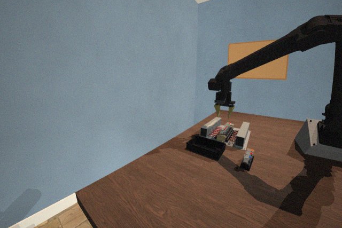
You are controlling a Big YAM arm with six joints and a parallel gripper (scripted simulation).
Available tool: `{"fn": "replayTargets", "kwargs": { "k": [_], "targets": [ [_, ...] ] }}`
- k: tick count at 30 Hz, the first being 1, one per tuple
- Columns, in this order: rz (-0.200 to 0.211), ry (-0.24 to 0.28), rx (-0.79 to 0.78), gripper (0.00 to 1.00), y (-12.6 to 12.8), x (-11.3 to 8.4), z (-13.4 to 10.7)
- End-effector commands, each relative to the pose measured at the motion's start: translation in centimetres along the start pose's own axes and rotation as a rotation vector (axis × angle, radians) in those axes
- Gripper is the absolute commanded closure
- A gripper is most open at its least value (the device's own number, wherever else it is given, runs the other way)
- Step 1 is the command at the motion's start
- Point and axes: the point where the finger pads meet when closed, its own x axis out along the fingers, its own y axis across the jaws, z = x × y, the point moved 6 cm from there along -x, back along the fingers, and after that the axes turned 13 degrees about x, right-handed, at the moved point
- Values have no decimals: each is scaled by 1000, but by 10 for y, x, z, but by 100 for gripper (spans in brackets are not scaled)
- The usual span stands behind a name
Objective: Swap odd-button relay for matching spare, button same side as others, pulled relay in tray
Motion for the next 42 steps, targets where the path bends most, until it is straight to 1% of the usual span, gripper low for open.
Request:
{"fn": "replayTargets", "kwargs": {
  "k": [1,31,34,39,41,42],
  "targets": [
    [-14,-2,-5,41,-1,-11,7],
    [-14,-2,-8,41,-1,-11,7],
    [-14,-3,-1,41,-2,-8,-7],
    [-17,-3,4,41,-7,0,-45],
    [-17,-3,4,41,-7,0,-45],
    [-18,-3,5,41,-8,2,-52]
  ]
}}
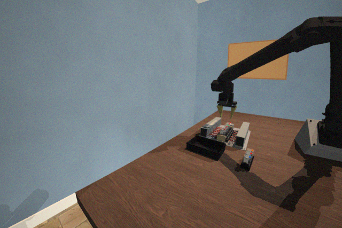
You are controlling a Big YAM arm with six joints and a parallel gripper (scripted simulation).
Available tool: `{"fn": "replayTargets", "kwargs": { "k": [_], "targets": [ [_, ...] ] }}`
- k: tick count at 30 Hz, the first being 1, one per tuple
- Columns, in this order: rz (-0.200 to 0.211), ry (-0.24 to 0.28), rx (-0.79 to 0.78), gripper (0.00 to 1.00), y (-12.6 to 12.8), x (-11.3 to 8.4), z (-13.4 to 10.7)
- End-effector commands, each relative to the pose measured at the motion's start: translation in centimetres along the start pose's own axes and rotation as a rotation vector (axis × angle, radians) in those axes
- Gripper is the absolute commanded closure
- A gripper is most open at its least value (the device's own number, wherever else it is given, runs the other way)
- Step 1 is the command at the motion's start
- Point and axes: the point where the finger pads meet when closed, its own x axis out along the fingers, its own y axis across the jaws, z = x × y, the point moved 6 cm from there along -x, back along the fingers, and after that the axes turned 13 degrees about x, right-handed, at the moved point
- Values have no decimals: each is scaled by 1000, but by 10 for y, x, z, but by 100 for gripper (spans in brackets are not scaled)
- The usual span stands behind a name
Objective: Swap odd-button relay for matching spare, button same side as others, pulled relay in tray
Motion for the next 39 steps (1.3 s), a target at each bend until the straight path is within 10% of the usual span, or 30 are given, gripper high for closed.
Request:
{"fn": "replayTargets", "kwargs": {
  "k": [1,7,39],
  "targets": [
    [-27,-4,-8,41,-10,-3,-28],
    [-30,-4,-8,41,-14,1,-55],
    [-43,-3,-30,41,-22,-1,-45]
  ]
}}
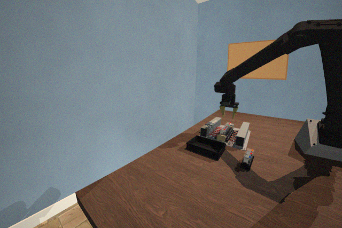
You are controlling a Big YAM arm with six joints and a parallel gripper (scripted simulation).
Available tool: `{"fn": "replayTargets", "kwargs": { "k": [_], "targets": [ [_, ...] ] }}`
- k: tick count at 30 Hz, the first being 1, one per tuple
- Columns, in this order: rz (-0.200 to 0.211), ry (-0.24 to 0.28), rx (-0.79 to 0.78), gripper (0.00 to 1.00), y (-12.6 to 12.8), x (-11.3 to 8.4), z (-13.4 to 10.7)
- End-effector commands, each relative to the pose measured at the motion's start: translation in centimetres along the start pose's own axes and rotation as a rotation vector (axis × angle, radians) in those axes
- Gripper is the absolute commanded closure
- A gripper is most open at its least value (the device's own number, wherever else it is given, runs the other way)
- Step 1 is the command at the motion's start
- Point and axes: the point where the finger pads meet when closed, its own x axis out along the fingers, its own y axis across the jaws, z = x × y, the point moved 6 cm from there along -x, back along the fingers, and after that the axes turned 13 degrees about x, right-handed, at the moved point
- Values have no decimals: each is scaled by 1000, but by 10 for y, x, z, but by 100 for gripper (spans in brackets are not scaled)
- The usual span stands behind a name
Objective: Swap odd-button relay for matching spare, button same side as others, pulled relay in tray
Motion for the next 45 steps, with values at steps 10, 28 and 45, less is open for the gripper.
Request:
{"fn": "replayTargets", "kwargs": {
  "k": [10,28,45],
  "targets": [
    [-45,-3,-21,41,-16,-13,0],
    [-33,-2,-17,41,-13,-19,3],
    [-21,-1,-17,41,-8,-15,6]
  ]
}}
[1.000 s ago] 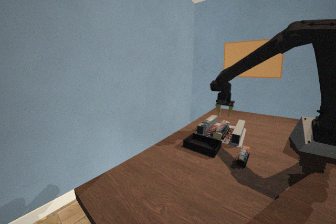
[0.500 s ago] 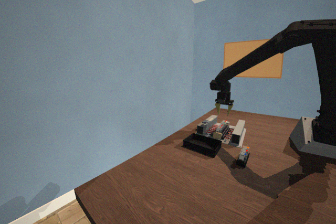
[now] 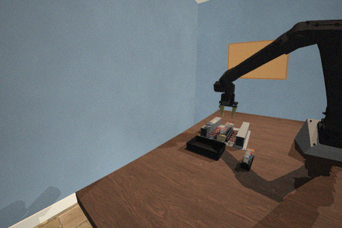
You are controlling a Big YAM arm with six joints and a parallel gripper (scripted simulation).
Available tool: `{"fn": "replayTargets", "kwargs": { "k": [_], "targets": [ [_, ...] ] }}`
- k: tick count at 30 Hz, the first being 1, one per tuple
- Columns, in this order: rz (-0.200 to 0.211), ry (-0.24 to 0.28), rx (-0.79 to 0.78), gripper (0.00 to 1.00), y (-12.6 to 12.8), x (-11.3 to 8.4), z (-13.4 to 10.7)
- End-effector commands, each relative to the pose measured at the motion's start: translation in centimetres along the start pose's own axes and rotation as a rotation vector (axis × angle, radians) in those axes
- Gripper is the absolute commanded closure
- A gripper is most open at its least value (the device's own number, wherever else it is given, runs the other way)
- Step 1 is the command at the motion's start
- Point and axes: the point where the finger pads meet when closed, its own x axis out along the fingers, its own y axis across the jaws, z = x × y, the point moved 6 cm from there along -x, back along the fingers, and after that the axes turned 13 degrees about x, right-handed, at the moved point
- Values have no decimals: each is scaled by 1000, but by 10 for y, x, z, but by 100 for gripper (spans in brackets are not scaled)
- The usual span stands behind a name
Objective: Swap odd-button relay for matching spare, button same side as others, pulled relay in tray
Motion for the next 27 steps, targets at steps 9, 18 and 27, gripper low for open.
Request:
{"fn": "replayTargets", "kwargs": {
  "k": [9,18,27],
  "targets": [
    [-13,-1,-14,41,-2,-11,8],
    [-11,0,-14,41,2,-10,10],
    [-8,0,-14,41,0,-7,10]
  ]
}}
